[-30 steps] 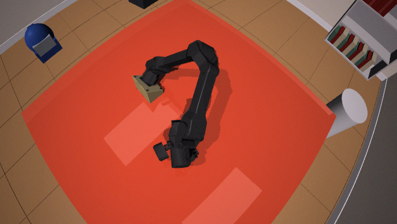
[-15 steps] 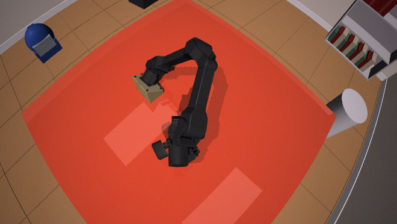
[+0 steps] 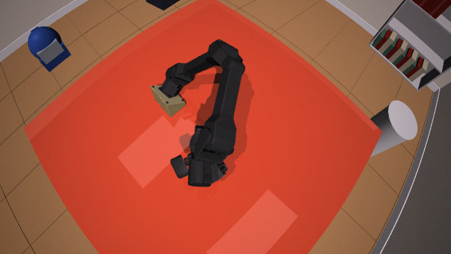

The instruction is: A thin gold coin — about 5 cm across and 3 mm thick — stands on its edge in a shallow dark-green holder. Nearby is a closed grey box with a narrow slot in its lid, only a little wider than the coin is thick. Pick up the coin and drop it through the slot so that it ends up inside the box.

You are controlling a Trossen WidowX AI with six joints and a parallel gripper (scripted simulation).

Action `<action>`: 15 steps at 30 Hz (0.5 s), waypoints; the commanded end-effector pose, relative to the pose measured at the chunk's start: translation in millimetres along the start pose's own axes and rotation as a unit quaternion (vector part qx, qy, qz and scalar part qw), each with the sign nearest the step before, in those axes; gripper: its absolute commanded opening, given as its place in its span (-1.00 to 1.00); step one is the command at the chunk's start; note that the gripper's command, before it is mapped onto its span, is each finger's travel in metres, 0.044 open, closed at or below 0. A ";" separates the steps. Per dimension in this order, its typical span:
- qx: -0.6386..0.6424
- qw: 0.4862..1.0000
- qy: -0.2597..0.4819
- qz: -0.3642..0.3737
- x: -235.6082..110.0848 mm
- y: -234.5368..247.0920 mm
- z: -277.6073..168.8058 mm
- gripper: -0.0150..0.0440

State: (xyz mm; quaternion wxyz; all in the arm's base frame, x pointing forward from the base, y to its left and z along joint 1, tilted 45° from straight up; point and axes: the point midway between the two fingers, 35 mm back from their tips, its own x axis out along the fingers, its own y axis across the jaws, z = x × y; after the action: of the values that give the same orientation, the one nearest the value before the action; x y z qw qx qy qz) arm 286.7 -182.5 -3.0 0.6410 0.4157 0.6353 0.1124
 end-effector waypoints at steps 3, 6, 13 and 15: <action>0.069 0.998 0.002 -0.003 -2.8 -1.3 0.2 -0.49; 0.121 0.993 0.001 -0.003 -2.9 -2.4 0.5 -0.49; 0.240 0.971 0.001 -0.003 -3.3 -4.8 1.3 -0.49; 0.273 0.962 0.001 -0.003 -3.4 -5.5 1.6 -0.49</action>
State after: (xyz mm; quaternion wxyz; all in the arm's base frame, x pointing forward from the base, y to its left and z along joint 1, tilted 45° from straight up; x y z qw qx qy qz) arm 285.9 -187.3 -3.4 0.5350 0.5450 0.6449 -0.0292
